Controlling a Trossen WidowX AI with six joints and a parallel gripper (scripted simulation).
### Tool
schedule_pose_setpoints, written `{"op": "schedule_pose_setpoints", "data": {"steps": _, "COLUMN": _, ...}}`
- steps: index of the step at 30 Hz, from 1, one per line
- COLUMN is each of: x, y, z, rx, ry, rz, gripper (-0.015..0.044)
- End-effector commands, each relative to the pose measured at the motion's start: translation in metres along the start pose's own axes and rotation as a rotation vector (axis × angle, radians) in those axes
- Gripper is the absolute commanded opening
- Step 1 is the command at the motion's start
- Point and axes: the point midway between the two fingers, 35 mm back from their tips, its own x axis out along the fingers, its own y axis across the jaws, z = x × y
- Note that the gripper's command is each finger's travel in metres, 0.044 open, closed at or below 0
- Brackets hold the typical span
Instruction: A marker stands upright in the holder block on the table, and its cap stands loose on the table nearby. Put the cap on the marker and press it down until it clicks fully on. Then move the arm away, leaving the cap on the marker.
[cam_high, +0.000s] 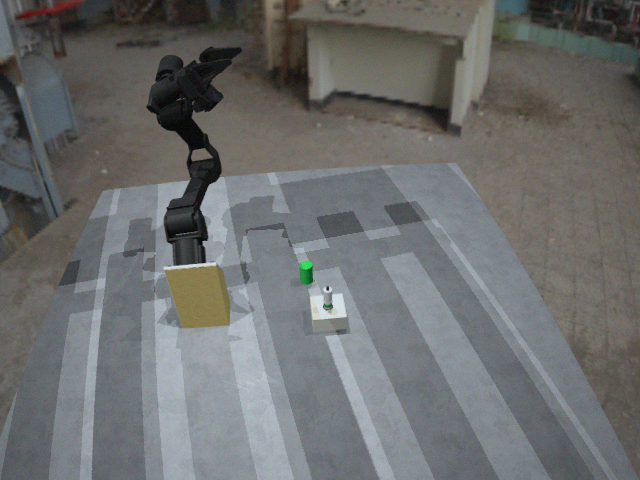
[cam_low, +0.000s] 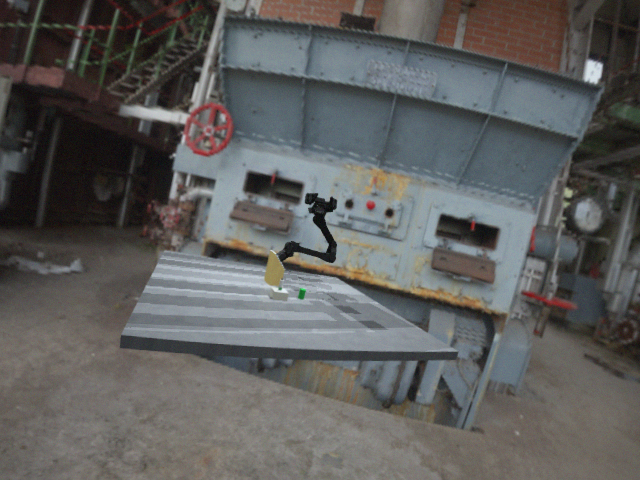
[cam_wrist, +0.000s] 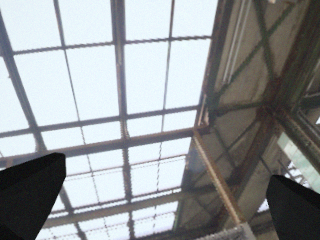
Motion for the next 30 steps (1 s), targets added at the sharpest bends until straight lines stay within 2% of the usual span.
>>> {"op": "schedule_pose_setpoints", "data": {"steps": 1, "x": 0.001, "y": 0.001, "z": 0.0, "rx": 0.007, "ry": -0.002, "rz": 0.0, "gripper": 0.0374}}
{"op": "schedule_pose_setpoints", "data": {"steps": 5, "x": 0.016, "y": 0.015, "z": 0.007, "rx": 0.175, "ry": -0.048, "rz": 0.006, "gripper": 0.0269}}
{"op": "schedule_pose_setpoints", "data": {"steps": 6, "x": 0.024, "y": 0.021, "z": 0.011, "rx": 0.25, "ry": -0.071, "rz": 0.013, "gripper": 0.0259}}
{"op": "schedule_pose_setpoints", "data": {"steps": 10, "x": 0.058, "y": 0.048, "z": 0.041, "rx": 0.564, "ry": -0.193, "rz": 0.083, "gripper": 0.0259}}
{"op": "schedule_pose_setpoints", "data": {"steps": 16, "x": 0.097, "y": 0.065, "z": 0.121, "rx": 0.977, "ry": -0.45, "rz": 0.26, "gripper": 0.0259}}
{"op": "schedule_pose_setpoints", "data": {"steps": 23, "x": 0.106, "y": 0.07, "z": 0.241, "rx": 1.286, "ry": -0.789, "rz": 0.651, "gripper": 0.0259}}
{"op": "schedule_pose_setpoints", "data": {"steps": 30, "x": 0.062, "y": 0.062, "z": 0.355, "rx": 1.368, "ry": -1.071, "rz": 1.218, "gripper": 0.0259}}
